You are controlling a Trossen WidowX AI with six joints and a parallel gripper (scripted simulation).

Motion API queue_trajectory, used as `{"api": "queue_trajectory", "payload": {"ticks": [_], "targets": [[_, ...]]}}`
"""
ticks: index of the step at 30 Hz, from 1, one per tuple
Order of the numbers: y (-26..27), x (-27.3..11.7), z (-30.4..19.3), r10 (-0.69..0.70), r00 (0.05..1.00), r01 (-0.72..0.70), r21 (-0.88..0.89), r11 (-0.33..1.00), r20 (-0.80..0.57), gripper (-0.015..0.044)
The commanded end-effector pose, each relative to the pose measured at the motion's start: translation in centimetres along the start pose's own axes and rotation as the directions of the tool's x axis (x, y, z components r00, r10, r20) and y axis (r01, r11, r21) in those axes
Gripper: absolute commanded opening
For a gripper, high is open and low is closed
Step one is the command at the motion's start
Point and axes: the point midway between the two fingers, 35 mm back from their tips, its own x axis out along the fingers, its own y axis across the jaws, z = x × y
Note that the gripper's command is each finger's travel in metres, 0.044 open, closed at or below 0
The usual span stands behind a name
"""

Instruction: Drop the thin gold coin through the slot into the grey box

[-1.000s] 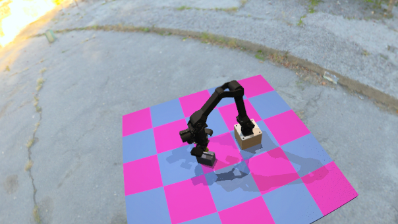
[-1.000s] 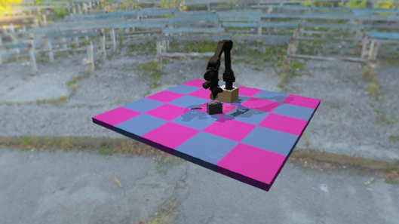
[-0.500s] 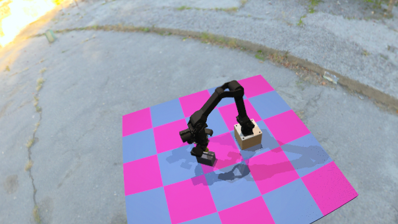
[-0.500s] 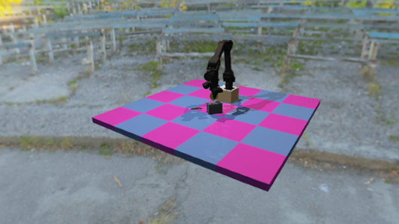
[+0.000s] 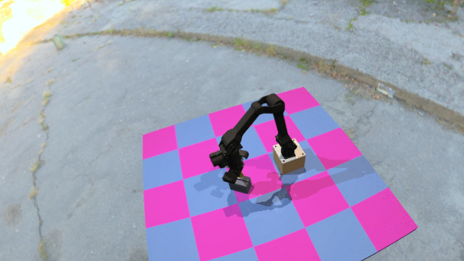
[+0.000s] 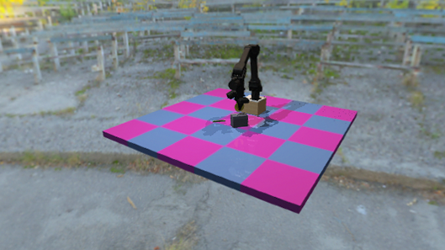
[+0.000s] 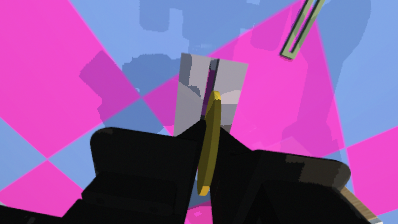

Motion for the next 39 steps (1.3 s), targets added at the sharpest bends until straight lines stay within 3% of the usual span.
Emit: {"api": "queue_trajectory", "payload": {"ticks": [1, 36, 39], "targets": [[0.0, 0.0, 0.0, 0.000, 1.000, 0.000, 0.000, 1.000, -0.001, 0.0000], [0.0, 2.0, 0.0, 0.000, 1.000, 0.000, 0.007, 1.000, -0.001, 0.0000], [0.0, 1.8, 0.0, -0.002, 1.000, 0.002, 0.002, 1.000, -0.002, 0.0079]]}}
